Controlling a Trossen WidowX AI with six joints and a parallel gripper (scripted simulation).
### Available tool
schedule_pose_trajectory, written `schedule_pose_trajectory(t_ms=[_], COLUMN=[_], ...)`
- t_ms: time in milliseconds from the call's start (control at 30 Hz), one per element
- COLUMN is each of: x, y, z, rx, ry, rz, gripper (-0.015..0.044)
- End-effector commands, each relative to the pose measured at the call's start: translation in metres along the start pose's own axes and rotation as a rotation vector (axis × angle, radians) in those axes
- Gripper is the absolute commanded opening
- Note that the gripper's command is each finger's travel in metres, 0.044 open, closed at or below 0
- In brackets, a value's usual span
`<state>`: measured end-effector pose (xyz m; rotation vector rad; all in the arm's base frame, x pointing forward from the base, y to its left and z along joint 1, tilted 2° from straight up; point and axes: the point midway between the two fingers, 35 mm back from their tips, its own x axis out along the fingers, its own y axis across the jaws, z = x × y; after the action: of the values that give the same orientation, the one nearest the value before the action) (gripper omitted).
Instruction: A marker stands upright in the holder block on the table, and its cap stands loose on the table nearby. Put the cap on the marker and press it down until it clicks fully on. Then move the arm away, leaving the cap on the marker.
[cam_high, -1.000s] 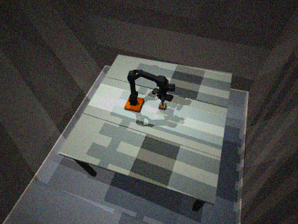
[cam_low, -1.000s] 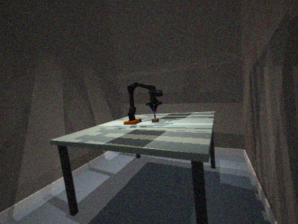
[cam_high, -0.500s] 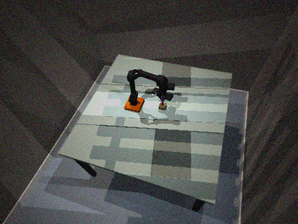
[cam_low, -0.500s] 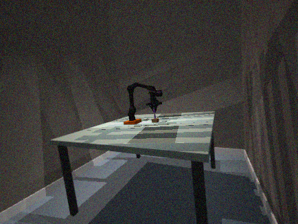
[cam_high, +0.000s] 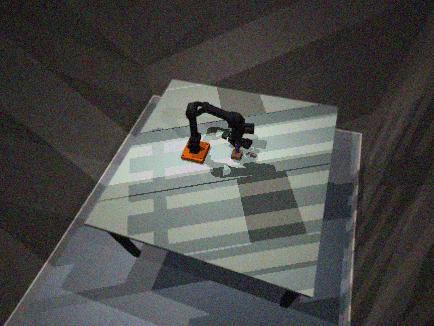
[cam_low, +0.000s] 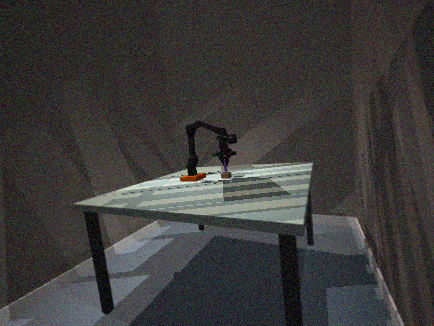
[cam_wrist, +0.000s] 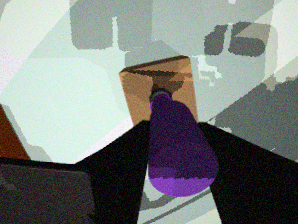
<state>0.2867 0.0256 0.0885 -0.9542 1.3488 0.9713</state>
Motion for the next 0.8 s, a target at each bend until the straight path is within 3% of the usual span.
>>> schedule_pose_trajectory(t_ms=[0,767], x=[0.010,0.043], y=[0.002,0.004], z=[0.000,0.001], rx=[0.006,0.006], ry=[0.002,0.001], rz=[0.012,0.012], gripper=[0.0000,0.0000])
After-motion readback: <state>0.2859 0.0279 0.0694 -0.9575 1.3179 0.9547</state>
